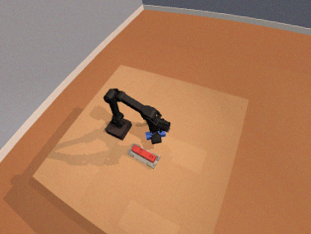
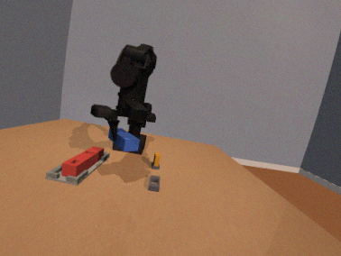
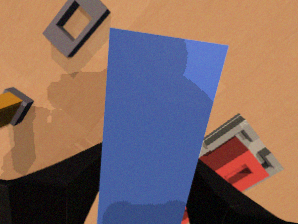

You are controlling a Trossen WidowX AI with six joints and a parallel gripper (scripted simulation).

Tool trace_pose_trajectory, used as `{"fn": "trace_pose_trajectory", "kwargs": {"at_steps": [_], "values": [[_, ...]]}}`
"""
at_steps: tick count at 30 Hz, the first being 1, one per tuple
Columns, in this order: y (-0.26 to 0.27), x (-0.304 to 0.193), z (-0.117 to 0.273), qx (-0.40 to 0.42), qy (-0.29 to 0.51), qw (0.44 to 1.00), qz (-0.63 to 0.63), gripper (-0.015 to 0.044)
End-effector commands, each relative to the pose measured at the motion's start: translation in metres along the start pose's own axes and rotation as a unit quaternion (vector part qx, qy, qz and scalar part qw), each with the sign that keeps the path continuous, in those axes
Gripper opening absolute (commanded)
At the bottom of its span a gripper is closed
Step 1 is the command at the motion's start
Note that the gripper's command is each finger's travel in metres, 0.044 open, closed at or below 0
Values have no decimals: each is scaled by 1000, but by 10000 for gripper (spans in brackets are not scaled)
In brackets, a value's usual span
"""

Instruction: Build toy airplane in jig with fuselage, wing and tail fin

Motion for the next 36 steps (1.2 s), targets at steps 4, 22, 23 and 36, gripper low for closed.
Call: {"fn": "trace_pose_trajectory", "kwargs": {"at_steps": [4, 22, 23, 36], "values": [[-16, -15, -3, 0, -2, 998, 61, 0], [-54, -58, -14, -2, 1, 974, 227, 0], [-55, -61, -15, -2, 1, 972, 237, 0], [-76, -96, -23, -2, 3, 935, 354, 0]]}}
Point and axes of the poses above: the point midway between the two fingers, 35 mm back from their tips, its own z axis back along the fingers, its own y axis across the jaws, x = y × z, the point moved 7 cm from there along z, back along the fingers, and after that the axes turned 12 degrees about -z, right-handed, at the moved point
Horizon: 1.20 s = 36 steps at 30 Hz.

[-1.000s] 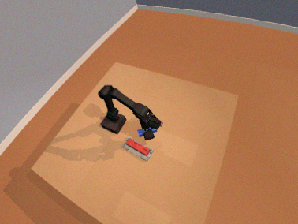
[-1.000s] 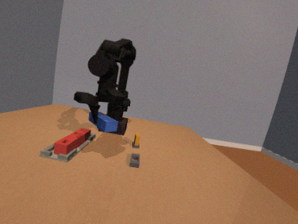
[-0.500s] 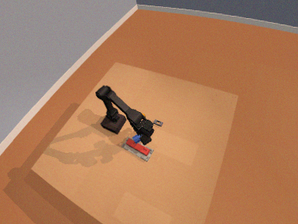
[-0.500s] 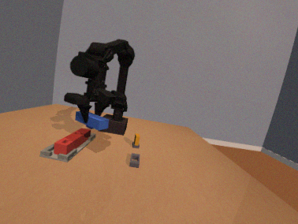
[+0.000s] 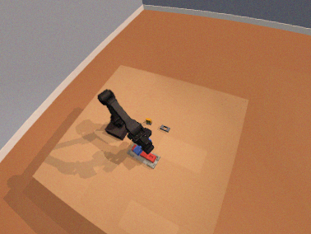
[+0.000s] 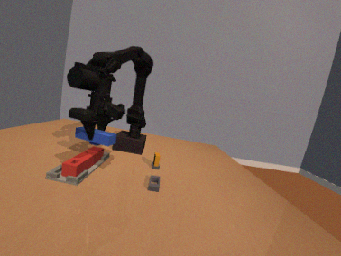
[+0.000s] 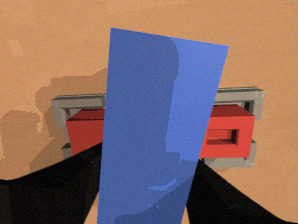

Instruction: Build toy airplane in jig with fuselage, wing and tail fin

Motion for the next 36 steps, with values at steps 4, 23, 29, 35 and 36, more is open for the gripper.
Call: {"fn": "trace_pose_trajectory", "kwargs": {"at_steps": [4, 23, 29, 35, 36], "values": [[6, -20, -4, -2, -1, 998, 64, 0], [9, -29, -6, -2, -1, 995, 96, 195], [8, -29, -8, -2, -1, 995, 96, 195], [8, -29, -18, -2, -1, 995, 96, 195], [8, -29, -20, -2, -1, 995, 96, 195]]}}
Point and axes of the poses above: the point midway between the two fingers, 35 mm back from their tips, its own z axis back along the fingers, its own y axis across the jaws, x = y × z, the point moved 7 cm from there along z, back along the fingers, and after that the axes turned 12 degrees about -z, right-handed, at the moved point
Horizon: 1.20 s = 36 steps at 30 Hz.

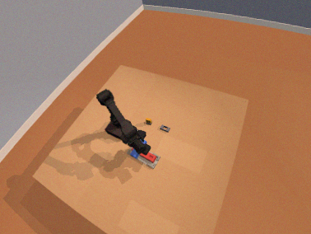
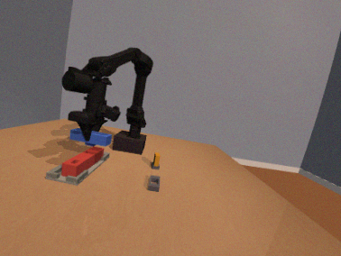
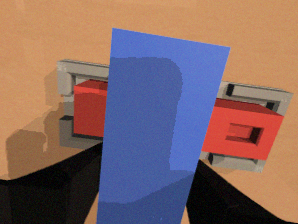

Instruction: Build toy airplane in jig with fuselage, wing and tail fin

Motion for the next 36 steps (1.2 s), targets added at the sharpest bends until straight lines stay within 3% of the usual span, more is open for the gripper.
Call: {"fn": "trace_pose_trajectory", "kwargs": {"at_steps": [1, 23, 28, 33, 36], "values": [[1, 0, -8, 5, -1, 1000, 2, 195], [1, 0, -33, 5, -1, 1000, 2, 195], [1, 0, -31, 4, -1, 1000, 2, 161], [1, 0, -31, 4, -1, 1000, 2, 30], [1, 0, -31, 4, -1, 1000, 2, 109]]}}
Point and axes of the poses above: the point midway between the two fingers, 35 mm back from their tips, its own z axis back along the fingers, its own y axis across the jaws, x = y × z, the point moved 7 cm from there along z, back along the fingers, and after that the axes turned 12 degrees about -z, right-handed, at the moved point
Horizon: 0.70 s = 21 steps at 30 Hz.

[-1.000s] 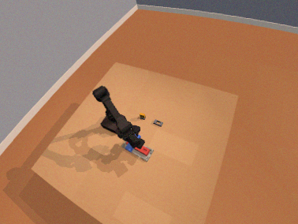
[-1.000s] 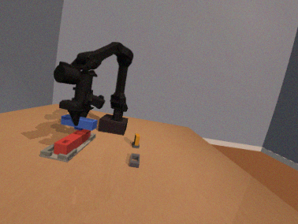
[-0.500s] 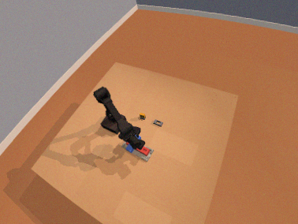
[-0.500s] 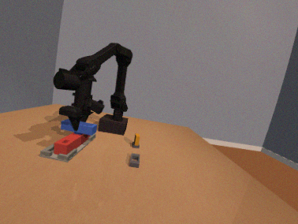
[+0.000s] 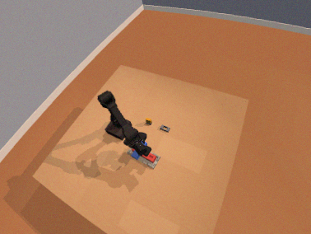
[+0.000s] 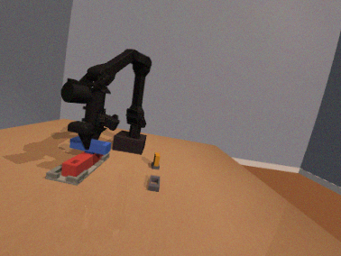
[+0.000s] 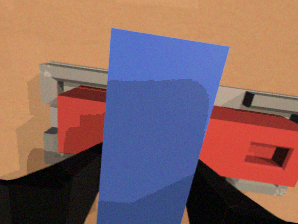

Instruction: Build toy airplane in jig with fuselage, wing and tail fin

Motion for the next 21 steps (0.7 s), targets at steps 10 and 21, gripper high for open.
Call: {"fn": "trace_pose_trajectory", "kwargs": {"at_steps": [10, 21], "values": [[0, 0, 0, -1, 0, 1000, 0, 371], [-3, 0, 25, -1, 1, 1000, -1, 440]]}}
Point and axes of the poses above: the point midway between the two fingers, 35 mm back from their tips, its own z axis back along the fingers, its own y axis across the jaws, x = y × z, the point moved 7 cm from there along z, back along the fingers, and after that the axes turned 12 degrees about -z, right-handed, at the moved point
